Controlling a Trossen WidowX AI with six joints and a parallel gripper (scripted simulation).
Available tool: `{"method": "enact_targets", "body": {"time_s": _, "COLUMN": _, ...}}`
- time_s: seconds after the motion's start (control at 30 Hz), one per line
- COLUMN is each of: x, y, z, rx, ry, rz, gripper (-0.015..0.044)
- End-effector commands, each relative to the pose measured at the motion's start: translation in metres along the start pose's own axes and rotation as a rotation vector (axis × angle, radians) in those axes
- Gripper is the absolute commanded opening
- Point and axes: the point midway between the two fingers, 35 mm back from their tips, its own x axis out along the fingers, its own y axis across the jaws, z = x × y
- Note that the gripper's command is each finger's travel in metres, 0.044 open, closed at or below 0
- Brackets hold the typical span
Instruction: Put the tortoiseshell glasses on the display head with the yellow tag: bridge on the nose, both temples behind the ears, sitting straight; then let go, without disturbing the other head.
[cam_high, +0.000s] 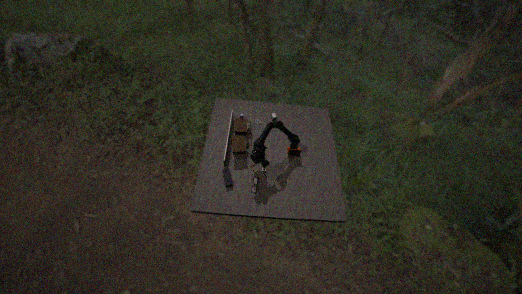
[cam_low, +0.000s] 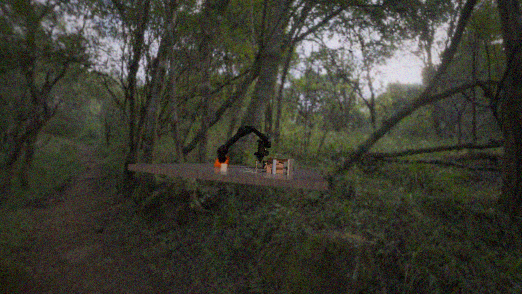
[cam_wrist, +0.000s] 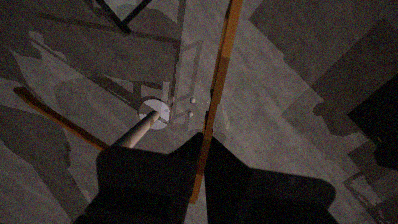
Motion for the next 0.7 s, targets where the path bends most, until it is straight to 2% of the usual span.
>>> {"method": "enact_targets", "body": {"time_s": 0.0, "x": -0.0022, "y": -0.0033, "z": 0.0041, "rx": 0.002, "ry": -0.009, "rz": -0.006, "gripper": 0.0}}
{"method": "enact_targets", "body": {"time_s": 0.67, "x": -0.0024, "y": -0.0068, "z": 0.0116, "rx": 0.002, "ry": -0.009, "rz": -0.007, "gripper": 0.0}}
